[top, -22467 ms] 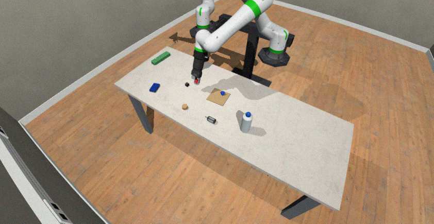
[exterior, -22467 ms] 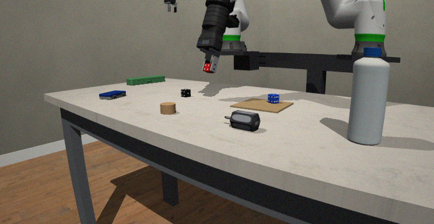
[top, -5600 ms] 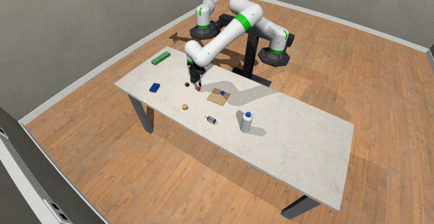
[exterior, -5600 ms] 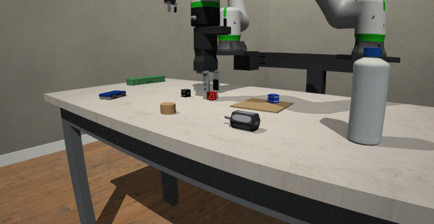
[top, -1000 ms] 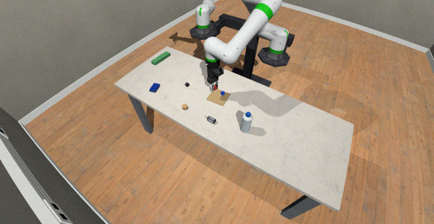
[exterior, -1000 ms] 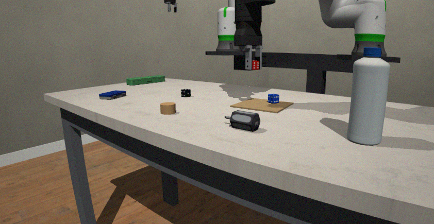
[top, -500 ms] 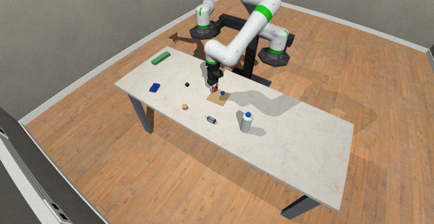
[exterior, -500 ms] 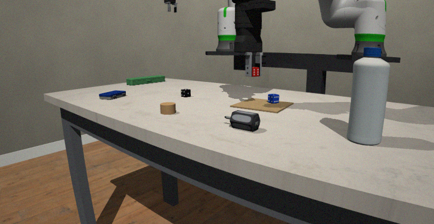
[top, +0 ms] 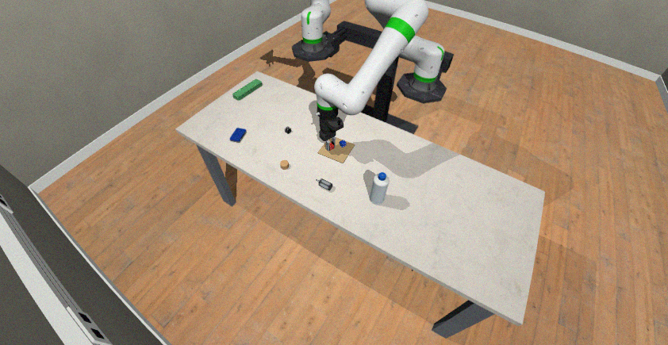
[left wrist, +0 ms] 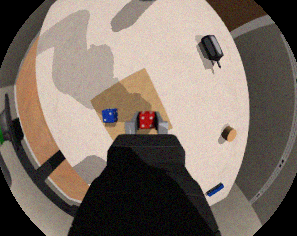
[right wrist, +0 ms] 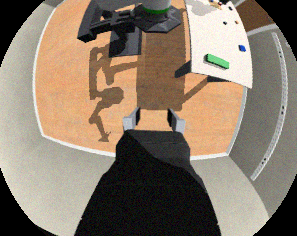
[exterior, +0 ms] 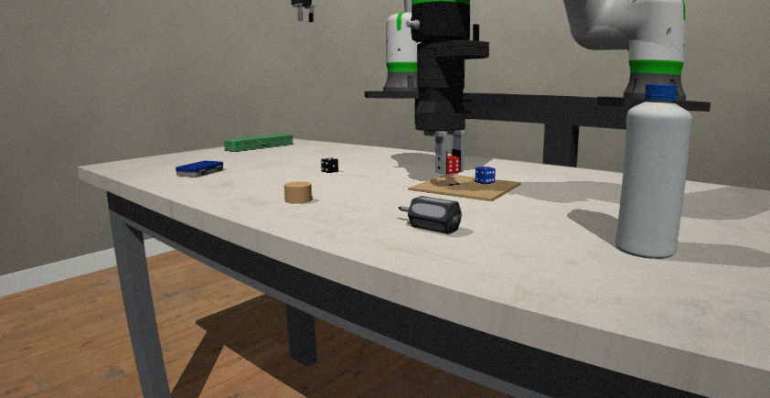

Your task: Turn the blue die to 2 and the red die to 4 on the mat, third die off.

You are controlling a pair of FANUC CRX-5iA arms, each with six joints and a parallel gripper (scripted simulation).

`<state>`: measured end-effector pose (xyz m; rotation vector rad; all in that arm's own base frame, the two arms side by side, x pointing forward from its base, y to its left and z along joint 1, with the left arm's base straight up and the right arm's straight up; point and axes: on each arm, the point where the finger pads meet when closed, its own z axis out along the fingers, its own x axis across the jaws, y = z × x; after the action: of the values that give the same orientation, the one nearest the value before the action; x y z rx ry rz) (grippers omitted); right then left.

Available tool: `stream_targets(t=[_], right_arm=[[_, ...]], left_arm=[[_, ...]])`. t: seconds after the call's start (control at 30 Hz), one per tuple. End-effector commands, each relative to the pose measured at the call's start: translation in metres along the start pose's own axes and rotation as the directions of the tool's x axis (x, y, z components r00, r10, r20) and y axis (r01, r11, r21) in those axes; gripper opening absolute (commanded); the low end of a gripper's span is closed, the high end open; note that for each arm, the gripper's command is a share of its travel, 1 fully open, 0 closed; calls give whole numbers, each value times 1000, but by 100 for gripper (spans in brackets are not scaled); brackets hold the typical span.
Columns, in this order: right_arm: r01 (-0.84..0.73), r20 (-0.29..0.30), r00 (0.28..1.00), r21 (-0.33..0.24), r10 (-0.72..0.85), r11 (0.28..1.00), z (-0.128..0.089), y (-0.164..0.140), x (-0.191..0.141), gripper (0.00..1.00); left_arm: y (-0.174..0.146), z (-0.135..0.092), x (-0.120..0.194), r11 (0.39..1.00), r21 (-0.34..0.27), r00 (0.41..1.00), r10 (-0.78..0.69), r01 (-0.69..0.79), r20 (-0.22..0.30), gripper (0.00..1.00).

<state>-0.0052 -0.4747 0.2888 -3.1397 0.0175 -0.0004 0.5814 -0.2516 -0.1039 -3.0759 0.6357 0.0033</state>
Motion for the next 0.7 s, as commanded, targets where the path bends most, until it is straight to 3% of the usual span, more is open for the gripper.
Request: stream_targets(t=[0.0,0.67], right_arm=[[0,0,1000,-2,0,1000,-1,0,0,100],[0,0,1000,-2,0,1000,-1,0,0,100]], left_arm=[[0,9,1,1000,0,1000,0,0,-2,49],[0,18,1,1000,0,1000,0,0,-2,49]])
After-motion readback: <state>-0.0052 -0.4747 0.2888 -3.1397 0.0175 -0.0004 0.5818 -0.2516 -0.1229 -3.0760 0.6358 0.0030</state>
